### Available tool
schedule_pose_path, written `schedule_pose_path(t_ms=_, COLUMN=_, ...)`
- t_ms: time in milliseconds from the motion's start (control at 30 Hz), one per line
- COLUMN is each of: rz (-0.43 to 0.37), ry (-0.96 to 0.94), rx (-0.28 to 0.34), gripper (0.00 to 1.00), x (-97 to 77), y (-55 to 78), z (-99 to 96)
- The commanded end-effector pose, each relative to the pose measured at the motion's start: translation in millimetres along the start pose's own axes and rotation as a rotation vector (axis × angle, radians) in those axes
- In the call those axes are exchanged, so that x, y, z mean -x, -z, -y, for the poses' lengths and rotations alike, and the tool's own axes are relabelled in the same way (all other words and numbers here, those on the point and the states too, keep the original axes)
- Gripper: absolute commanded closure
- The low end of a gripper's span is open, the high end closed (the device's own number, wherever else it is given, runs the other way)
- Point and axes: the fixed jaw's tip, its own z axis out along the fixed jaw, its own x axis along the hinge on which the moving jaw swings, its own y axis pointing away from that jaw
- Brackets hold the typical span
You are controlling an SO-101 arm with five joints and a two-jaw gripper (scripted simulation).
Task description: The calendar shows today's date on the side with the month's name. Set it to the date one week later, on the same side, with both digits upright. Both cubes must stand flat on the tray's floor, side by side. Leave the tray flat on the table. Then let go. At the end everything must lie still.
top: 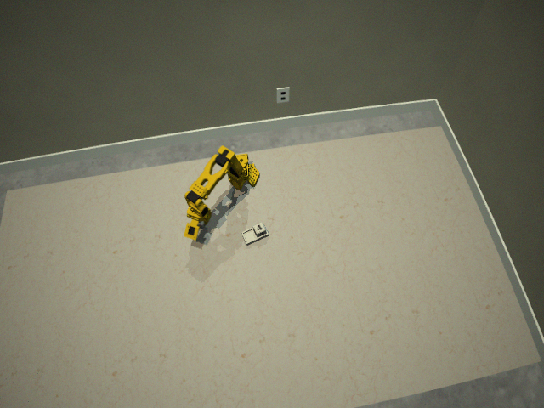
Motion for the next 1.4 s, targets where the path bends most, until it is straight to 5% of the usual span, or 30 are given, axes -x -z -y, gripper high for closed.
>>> schedule_pose_path(t_ms=0, rz=0.026, ry=-0.019, rx=-0.007, gripper=1.00, x=2.9, y=1.2, z=2.3)
schedule_pose_path(t_ms=1367, rz=0.026, ry=-0.019, rx=-0.007, gripper=1.00, x=3.1, y=-14.3, z=2.3)
